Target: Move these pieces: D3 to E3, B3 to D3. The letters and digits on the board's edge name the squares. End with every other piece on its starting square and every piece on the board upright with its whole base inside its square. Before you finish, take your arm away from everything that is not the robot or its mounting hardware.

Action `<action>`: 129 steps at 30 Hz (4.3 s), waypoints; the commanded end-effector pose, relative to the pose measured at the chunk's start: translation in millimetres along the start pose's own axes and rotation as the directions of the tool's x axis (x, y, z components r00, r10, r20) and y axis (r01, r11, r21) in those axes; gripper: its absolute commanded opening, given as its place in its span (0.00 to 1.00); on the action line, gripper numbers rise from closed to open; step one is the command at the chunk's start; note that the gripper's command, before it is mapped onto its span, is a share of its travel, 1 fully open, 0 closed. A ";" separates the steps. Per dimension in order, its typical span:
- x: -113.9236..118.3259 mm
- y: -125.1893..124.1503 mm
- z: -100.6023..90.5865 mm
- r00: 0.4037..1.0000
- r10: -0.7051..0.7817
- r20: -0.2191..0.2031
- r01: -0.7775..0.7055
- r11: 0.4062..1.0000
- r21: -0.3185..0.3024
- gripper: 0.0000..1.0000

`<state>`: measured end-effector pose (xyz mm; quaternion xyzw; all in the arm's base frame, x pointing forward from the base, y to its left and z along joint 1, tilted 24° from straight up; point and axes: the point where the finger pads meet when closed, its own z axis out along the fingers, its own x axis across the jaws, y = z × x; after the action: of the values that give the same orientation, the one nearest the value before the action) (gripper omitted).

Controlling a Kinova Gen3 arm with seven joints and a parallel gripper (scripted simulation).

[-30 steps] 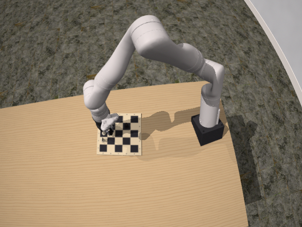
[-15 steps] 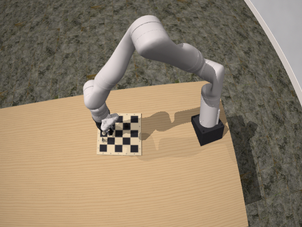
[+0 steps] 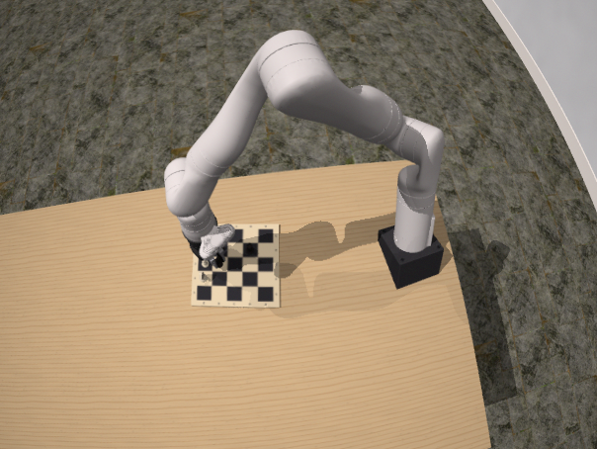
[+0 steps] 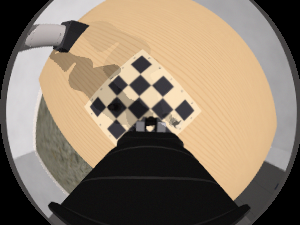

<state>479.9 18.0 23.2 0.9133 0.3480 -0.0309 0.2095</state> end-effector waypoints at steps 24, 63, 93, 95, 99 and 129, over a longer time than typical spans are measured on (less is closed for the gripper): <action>1.0 -2.0 0.7 1.000 0.004 -0.002 -0.004 1.000 0.003 0.00; 0.6 -2.0 5.1 1.000 0.004 -0.002 -0.004 1.000 0.003 0.00; 0.6 -2.0 5.1 1.000 0.004 -0.002 -0.004 1.000 0.003 0.30; 0.6 -2.0 5.1 1.000 0.004 -0.002 -0.004 1.000 0.003 0.30; 0.6 -2.0 5.1 1.000 0.004 -0.002 -0.004 1.000 0.003 0.45; 3.7 -1.0 -42.6 1.000 0.002 -0.007 -0.002 1.000 0.001 0.76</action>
<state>475.1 29.3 47.1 0.9140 0.3472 -0.0344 0.2069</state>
